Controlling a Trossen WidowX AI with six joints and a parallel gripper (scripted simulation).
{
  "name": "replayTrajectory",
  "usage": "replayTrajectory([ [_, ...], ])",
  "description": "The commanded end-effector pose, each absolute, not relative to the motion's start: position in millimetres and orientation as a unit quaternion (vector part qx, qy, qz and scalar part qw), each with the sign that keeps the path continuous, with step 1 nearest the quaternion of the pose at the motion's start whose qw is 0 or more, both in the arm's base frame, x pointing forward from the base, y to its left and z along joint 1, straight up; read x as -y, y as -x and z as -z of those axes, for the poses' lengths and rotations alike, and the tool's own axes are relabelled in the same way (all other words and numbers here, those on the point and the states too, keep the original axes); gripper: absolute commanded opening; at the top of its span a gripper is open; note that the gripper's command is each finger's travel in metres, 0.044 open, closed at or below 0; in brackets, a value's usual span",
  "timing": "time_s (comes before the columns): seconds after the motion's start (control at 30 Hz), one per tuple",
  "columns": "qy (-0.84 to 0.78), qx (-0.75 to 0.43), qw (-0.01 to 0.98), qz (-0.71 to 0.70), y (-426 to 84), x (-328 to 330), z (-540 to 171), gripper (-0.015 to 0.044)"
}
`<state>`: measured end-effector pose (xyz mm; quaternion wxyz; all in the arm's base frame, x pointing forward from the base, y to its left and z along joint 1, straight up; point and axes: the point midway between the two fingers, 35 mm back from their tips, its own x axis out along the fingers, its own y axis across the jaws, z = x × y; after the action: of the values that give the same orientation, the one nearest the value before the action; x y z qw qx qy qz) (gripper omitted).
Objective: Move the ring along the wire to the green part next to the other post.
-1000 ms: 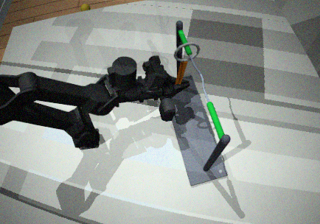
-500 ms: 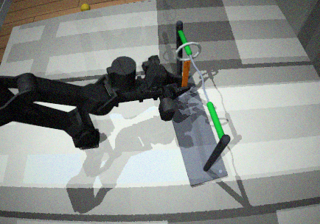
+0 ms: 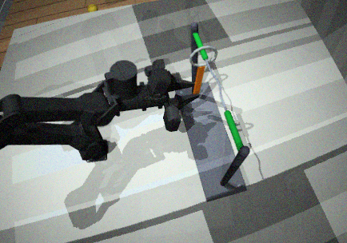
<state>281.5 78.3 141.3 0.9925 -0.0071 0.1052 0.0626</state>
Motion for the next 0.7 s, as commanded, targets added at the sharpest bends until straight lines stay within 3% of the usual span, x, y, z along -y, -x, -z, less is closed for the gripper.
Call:
replayTrajectory([
  [0.0, 0.005, -0.109, 0.992, -0.06, -275, -77, -140, 0.016],
  [0.67, 0.004, -0.11, 0.992, -0.058, -255, -73, -141, 0.016],
])
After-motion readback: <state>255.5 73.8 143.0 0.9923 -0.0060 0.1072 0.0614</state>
